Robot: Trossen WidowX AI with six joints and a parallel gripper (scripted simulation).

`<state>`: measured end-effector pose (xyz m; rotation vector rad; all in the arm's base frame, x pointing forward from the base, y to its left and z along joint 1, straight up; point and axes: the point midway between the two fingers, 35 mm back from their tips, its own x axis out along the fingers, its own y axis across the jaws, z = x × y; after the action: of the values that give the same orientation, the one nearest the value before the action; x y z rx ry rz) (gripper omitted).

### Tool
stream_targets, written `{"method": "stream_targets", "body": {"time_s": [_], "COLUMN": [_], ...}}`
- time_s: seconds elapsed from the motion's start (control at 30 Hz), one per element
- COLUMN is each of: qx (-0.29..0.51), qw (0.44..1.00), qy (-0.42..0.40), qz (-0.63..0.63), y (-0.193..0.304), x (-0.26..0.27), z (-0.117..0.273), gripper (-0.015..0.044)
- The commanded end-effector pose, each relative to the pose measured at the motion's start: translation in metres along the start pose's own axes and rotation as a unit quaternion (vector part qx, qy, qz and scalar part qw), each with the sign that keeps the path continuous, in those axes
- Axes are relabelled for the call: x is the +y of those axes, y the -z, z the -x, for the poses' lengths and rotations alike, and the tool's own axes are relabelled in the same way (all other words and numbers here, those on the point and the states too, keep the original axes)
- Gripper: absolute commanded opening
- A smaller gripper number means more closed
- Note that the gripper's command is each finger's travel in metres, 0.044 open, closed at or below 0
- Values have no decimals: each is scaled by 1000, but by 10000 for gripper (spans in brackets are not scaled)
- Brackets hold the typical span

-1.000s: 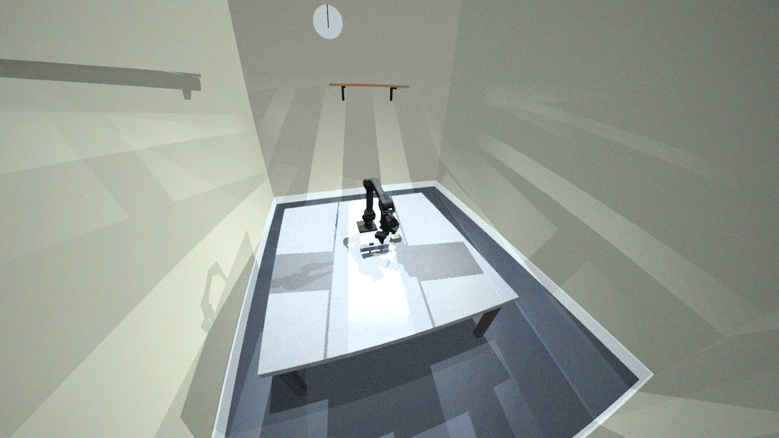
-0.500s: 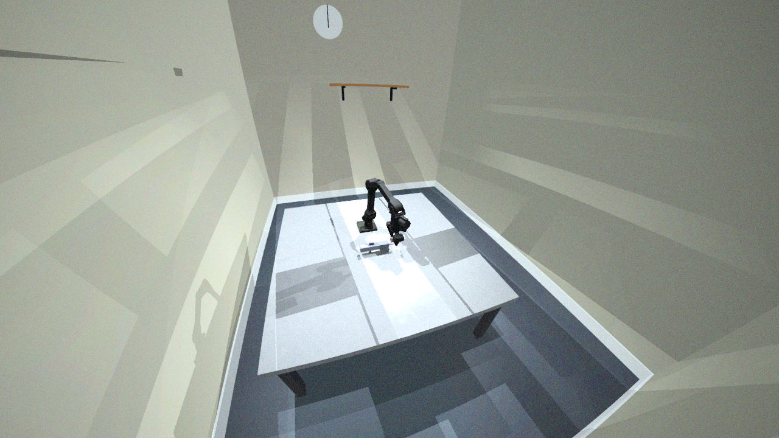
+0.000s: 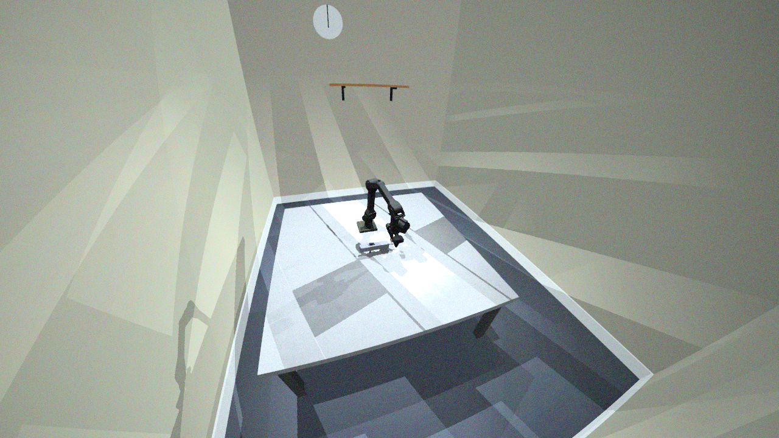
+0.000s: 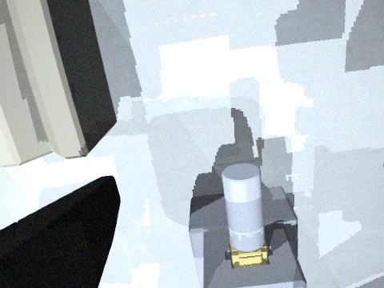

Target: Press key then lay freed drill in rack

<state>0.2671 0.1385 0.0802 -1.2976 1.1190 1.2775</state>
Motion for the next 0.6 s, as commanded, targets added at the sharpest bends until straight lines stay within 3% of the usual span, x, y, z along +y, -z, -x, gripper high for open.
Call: {"method": "stream_targets", "body": {"time_s": [0.0, 0.57], "qx": [2, 2], "qw": [1000, 1000], "qy": [-4, -4], "qz": [2, 2], "y": [3, 11], "x": [1, 2], "z": [-8, -35], "gripper": [440, 440]}}
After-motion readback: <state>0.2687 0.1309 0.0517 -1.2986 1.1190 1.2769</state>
